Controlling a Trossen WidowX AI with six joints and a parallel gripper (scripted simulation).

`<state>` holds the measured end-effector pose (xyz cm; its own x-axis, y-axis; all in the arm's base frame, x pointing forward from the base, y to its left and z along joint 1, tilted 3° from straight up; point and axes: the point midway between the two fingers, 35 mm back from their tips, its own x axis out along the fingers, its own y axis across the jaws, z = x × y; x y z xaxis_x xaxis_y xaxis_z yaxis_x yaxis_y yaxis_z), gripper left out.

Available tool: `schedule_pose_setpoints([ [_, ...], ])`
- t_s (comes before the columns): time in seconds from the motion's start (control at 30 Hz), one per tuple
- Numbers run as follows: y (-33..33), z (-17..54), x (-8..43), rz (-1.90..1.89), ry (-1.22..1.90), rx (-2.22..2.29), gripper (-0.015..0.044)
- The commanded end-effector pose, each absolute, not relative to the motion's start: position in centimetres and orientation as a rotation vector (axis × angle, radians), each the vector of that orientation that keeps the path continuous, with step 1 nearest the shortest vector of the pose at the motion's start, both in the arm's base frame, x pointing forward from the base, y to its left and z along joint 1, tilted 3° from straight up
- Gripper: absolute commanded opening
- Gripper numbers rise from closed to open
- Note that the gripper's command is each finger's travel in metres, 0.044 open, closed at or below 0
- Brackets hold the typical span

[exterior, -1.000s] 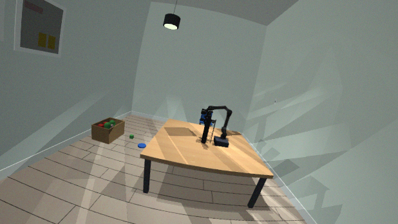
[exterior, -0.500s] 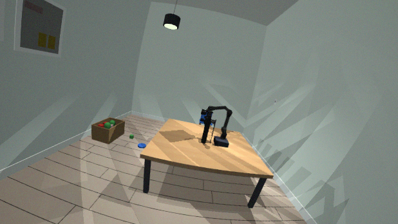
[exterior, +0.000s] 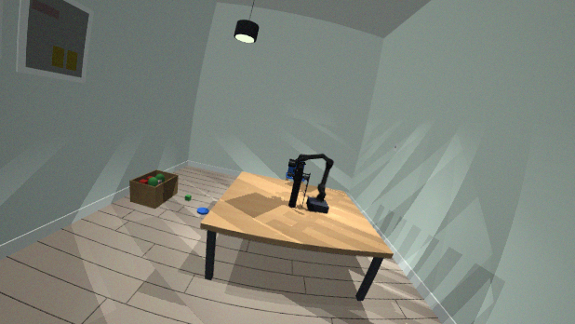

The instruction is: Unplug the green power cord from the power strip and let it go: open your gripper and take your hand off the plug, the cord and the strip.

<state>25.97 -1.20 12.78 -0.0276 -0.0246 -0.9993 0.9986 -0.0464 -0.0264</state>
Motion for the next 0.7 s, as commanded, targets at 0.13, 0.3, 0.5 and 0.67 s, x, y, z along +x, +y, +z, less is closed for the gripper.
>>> schedule_pose_setpoints([
  [0.13,-1.3,12.8,26.0,-1.275,1.188,1.212,0.0],
  [0.3,-1.9,12.8,26.0,-1.275,1.188,1.212,0.0],
  [0.5,-2.9,12.9,26.1,-1.275,1.187,1.212,0.0],
  [0.67,-3.7,12.9,26.1,-1.276,1.186,1.212,0.0],
])
